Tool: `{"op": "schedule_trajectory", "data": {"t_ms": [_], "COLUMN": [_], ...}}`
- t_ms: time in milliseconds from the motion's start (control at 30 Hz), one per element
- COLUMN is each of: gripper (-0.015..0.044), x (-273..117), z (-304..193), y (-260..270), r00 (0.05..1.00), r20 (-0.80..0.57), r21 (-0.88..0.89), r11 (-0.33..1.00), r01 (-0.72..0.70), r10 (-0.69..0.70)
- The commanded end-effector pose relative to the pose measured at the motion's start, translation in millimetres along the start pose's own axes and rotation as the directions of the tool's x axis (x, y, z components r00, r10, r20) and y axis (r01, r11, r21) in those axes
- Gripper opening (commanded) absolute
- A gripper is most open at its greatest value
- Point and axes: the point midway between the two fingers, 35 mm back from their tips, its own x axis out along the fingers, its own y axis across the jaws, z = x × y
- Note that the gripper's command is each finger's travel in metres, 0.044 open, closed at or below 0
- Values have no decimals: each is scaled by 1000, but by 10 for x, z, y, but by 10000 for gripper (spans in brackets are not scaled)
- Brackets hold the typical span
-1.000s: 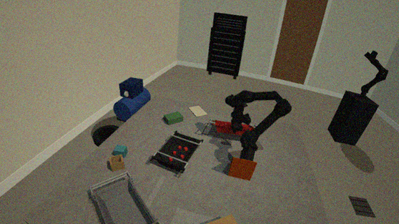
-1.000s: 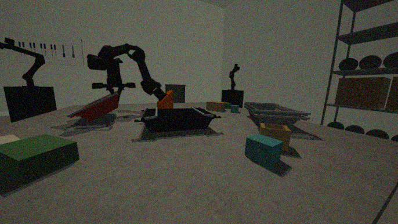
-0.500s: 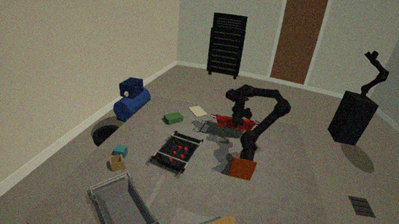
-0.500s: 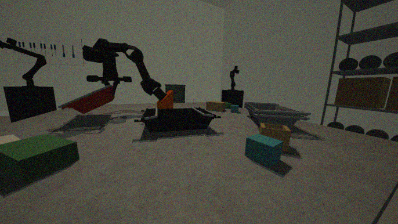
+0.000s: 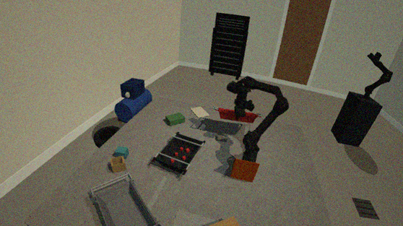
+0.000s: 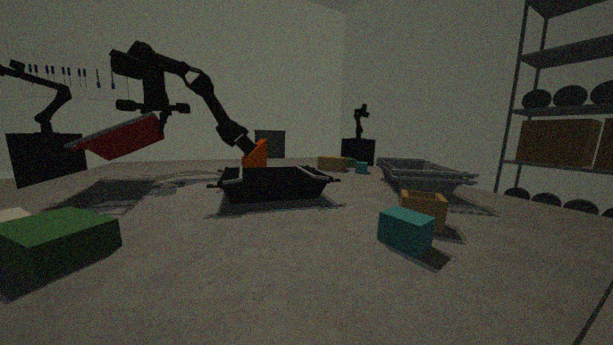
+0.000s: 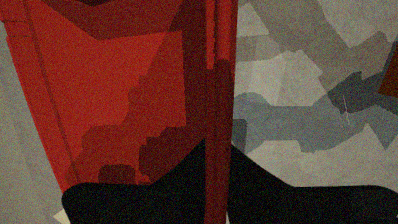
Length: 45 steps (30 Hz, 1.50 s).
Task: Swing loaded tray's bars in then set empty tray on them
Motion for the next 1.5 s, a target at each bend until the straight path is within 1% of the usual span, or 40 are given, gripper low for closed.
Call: {"op": "schedule_trajectory", "data": {"t_ms": [0, 833, 1467], "gripper": [0, 0, 0], "x": [-90, -89, -44], "z": [-9, -15, -712], "y": [80, 80, -76], "r00": [1000, 1000, 998], "r20": [-2, -3, -27], "r21": [7, 5, -249], "r11": [1000, 1000, 968], "r01": [-15, -14, 42], "r10": [15, 14, -50]}}
